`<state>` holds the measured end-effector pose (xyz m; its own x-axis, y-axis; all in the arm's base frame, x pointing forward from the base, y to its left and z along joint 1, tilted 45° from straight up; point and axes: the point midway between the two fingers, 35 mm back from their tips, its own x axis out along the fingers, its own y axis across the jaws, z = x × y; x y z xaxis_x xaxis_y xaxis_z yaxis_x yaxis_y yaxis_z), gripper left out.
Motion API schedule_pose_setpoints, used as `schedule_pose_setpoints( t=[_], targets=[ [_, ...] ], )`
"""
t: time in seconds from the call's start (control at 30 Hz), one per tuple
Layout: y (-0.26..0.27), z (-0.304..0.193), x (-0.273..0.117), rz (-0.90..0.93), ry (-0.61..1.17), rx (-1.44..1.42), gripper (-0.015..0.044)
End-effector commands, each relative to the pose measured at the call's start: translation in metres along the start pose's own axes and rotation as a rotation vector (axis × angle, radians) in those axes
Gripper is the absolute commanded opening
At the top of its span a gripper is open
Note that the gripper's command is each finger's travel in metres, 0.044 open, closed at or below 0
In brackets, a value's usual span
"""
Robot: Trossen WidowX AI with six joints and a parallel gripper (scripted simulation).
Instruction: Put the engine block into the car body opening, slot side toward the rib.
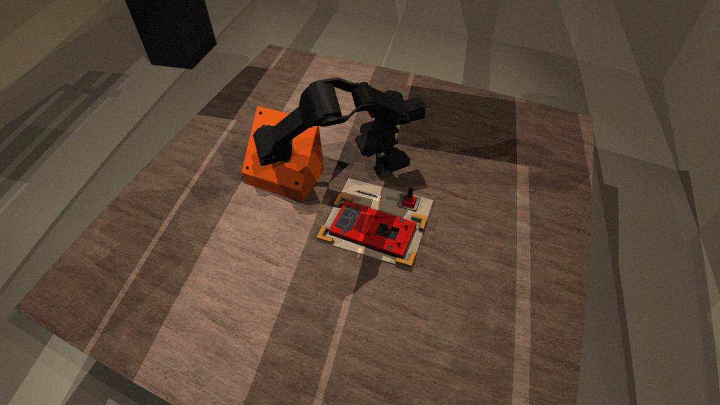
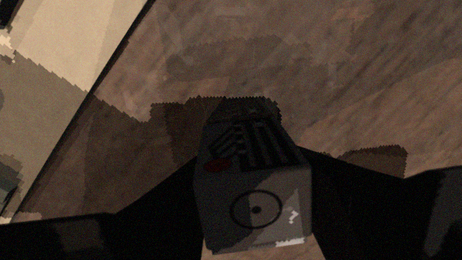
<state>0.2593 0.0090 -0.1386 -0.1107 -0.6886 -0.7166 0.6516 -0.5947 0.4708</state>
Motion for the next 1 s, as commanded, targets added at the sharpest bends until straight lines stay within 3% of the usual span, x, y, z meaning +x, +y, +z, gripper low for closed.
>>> schedule_pose_setpoints(
  t=[0.0, 0.97],
  targets=[
    [0.001, -0.004, -0.011, -0.002, 0.015, 0.0, 0.0],
    [0.0, -0.009, -0.099, -0.029, 0.057, -0.058, 0.0]
  ],
)
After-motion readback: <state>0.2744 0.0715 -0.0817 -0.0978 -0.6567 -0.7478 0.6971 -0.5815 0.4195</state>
